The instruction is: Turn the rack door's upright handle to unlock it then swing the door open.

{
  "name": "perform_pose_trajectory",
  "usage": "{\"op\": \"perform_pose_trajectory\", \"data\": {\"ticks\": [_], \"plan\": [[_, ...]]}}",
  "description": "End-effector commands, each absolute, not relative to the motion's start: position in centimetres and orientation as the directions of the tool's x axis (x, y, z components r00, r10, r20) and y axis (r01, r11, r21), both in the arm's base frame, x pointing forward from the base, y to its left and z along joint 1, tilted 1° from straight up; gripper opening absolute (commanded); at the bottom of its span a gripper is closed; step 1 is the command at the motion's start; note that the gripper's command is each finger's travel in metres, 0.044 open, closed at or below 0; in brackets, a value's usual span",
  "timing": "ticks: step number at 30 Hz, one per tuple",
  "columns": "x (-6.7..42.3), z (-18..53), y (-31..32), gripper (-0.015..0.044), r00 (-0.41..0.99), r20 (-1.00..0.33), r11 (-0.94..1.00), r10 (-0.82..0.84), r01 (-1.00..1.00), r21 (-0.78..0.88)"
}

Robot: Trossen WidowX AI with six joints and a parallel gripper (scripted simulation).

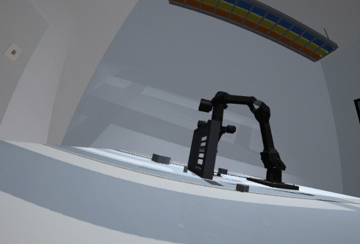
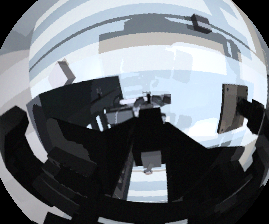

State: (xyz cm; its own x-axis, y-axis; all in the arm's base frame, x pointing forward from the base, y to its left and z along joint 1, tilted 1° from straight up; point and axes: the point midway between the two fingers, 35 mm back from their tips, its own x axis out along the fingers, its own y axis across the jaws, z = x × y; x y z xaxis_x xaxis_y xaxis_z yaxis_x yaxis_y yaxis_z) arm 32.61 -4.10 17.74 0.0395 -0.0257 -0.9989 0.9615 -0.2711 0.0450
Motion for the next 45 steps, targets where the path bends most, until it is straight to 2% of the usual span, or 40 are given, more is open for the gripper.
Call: {"op": "perform_pose_trajectory", "data": {"ticks": [1, 9, 10, 13, 19, 27, 37, 45], "plan": [[32.69, 17.7, -3.99, 0.0068, 0.043, -0.999, -0.294, -0.019, 0.955, 0.047], [32.69, 17.7, -3.99, 0.0278, 0.043, -0.999, -0.294, -0.019, 0.955, 0.047], [32.69, 17.7, -3.99, 0.0288, 0.043, -0.999, -0.294, -0.019, 0.955, 0.047], [32.69, 17.7, -3.99, 0.0288, 0.043, -0.999, -0.223, -0.019, 0.974, 0.046], [32.69, 17.71, -3.99, 0.0288, 0.043, -0.999, 0.073, -0.019, 0.996, 0.041], [32.69, 17.71, -3.99, 0.0288, 0.043, -0.999, 0.452, -0.019, 0.892, 0.03], [32.7, 17.71, -3.99, 0.0288, 0.043, -0.999, 0.822, -0.019, 0.57, 0.009], [32.7, 17.7, -3.99, 0.0288, 0.043, -0.999, 0.978, -0.019, 0.209, -0.01]]}}
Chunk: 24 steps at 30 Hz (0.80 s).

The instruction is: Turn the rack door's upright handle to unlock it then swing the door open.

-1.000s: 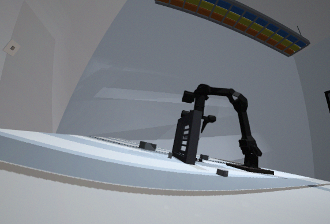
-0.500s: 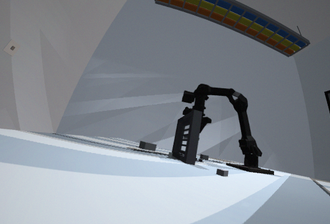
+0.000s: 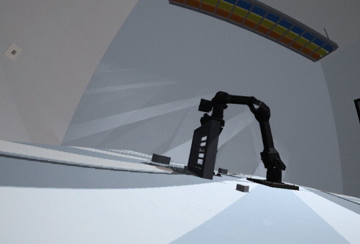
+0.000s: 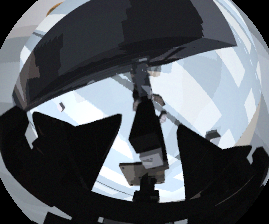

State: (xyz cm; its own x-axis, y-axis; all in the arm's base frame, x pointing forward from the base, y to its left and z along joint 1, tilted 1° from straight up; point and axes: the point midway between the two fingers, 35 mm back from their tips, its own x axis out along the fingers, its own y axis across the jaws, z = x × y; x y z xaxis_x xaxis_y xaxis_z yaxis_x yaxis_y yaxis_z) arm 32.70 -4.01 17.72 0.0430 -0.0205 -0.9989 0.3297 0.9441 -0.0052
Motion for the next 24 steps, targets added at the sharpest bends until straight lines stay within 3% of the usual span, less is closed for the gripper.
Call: {"op": "perform_pose_trajectory", "data": {"ticks": [1, 12, 24], "plan": [[32.7, 17.7, -3.99, 0.0288, 0.043, -0.999, 0.987, -0.019, 0.161, -0.012], [32.7, 17.7, -3.99, 0.0288, 0.043, -0.999, 0.927, -0.019, -0.374, -0.034], [32.69, 17.7, -3.99, 0.0288, 0.043, -0.999, 0.558, -0.019, -0.829, -0.046]]}}
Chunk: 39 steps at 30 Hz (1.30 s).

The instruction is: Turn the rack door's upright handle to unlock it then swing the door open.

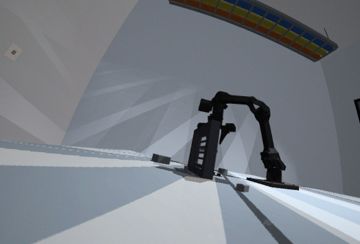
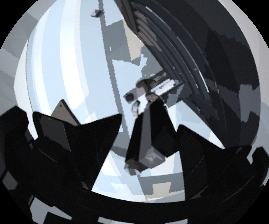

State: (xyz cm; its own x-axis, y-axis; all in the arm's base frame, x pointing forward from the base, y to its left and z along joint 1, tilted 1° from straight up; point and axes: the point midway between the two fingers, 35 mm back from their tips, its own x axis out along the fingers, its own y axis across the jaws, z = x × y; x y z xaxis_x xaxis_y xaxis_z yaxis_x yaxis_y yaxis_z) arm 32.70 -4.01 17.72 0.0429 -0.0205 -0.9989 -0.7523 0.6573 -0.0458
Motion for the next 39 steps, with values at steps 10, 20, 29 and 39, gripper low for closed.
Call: {"op": "perform_pose_trajectory", "data": {"ticks": [10, 20, 29, 39], "plan": [[32.69, 17.7, -3.99, 0.0288, 0.043, -0.999, 0.096, -0.019, -0.994, -0.044], [32.69, 17.7, -3.99, 0.0288, 0.043, -0.999, -0.223, -0.019, -0.974, -0.037], [32.69, 17.7, -3.99, 0.0104, 0.043, -0.999, -0.223, -0.019, -0.974, -0.037], [32.69, 17.7, -3.99, 0.0038, 0.043, -0.999, -0.223, -0.019, -0.974, -0.037]]}}
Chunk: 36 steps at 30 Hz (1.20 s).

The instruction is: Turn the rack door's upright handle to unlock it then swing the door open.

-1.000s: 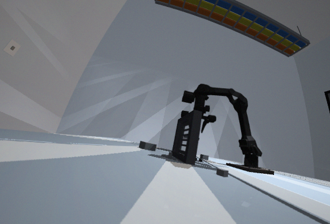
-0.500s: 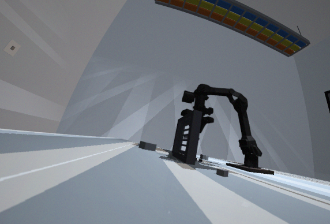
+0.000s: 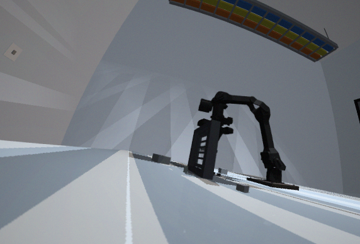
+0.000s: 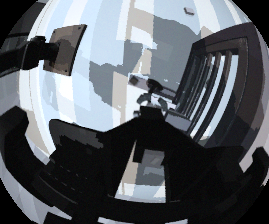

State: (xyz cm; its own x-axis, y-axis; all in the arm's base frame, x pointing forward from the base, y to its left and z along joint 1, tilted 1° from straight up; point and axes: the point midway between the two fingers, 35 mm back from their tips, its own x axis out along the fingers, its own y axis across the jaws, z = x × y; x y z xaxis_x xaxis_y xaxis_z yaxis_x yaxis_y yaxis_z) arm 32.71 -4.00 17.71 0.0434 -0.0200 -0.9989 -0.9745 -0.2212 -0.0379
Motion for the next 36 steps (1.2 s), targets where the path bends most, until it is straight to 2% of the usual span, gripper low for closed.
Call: {"op": "perform_pose_trajectory", "data": {"ticks": [1, 8, 36], "plan": [[32.7, 17.7, -4.0, 0.0031, 0.043, -0.999, -0.223, -0.019, -0.974, -0.037], [32.6, 17.7, -4.0, 0.0016, 0.043, -0.999, -0.211, -0.019, -0.977, -0.038], [29.5, 17.5, -2.4, 0.0016, 0.04, -0.999, 0.33, -0.018, -0.943, -0.044]]}}
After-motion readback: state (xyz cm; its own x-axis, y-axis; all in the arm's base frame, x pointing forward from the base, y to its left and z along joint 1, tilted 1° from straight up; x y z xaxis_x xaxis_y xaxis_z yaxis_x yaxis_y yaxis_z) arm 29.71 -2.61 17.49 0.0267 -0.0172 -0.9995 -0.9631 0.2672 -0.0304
